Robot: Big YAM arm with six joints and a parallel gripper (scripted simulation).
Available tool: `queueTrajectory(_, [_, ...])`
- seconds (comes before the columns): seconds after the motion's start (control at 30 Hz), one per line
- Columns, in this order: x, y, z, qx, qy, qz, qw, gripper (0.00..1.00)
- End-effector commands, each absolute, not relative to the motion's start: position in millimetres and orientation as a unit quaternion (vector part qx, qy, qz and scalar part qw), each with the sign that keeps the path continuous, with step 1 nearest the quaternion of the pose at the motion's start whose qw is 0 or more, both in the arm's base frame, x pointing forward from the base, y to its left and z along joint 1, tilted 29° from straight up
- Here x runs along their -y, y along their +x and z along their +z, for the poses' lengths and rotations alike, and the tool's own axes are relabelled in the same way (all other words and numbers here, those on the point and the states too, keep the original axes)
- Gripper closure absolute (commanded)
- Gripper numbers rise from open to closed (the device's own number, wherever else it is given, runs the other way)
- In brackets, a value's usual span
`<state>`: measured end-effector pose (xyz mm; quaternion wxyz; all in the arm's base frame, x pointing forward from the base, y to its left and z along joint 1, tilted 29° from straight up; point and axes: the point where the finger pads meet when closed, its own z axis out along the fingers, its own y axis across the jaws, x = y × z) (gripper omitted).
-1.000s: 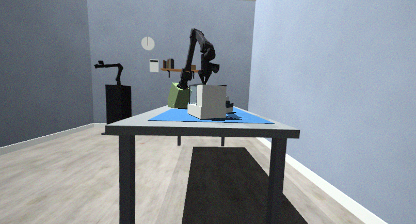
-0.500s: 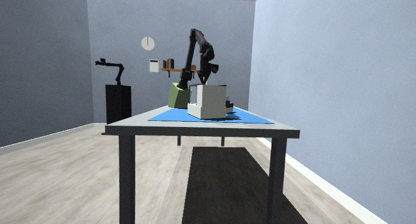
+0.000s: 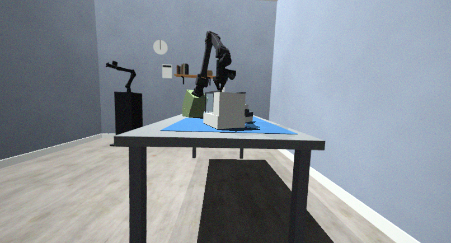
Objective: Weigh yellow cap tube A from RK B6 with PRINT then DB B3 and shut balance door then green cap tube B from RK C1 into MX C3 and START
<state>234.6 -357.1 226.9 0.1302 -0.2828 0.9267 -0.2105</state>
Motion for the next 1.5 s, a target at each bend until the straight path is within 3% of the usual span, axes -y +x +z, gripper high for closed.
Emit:
queueTrajectory(0.0, [352.8, 231.4, 233.7, -0.922, -0.285, -0.223, 0.136, 0.94])
queueTrajectory(1.47, [324.1, 212.9, 214.2, -0.922, -0.286, -0.222, 0.135, 0.94])
